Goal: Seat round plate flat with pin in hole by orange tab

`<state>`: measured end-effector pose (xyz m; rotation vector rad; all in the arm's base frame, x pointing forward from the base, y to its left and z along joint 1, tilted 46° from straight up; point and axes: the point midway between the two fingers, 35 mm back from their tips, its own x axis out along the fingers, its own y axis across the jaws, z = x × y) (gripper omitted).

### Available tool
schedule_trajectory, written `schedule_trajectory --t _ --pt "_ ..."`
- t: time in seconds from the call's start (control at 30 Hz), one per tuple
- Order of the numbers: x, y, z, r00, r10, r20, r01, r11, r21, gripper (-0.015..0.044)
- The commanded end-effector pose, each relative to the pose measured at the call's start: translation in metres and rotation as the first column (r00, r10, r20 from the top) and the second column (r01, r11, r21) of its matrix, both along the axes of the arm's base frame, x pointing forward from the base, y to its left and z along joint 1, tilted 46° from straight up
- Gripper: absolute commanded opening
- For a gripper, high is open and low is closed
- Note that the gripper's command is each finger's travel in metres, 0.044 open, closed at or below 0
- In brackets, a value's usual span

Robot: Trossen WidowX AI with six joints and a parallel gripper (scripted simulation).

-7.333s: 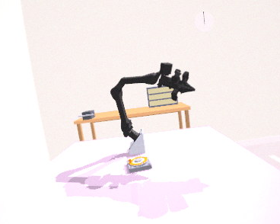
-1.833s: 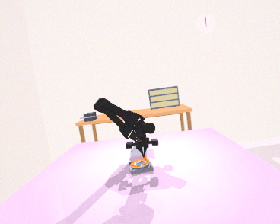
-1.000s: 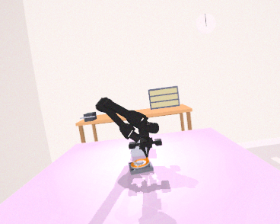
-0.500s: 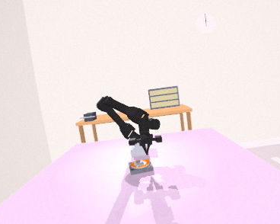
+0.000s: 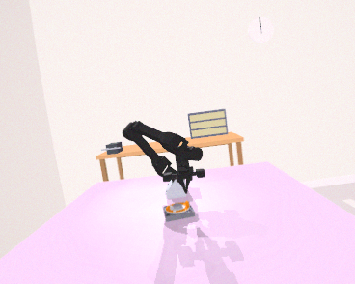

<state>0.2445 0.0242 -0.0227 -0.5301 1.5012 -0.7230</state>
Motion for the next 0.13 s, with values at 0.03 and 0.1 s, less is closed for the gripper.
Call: schedule_trajectory --t 0.03,0.1 --pt "-0.0002 -0.0002 -0.0004 1.0 0.005 -0.004 -0.005 1.0 -0.001 0.0" --pt "-0.0002 -0.0002 -0.0004 1.0 0.005 -0.004 -0.005 1.0 -0.001 0.0"
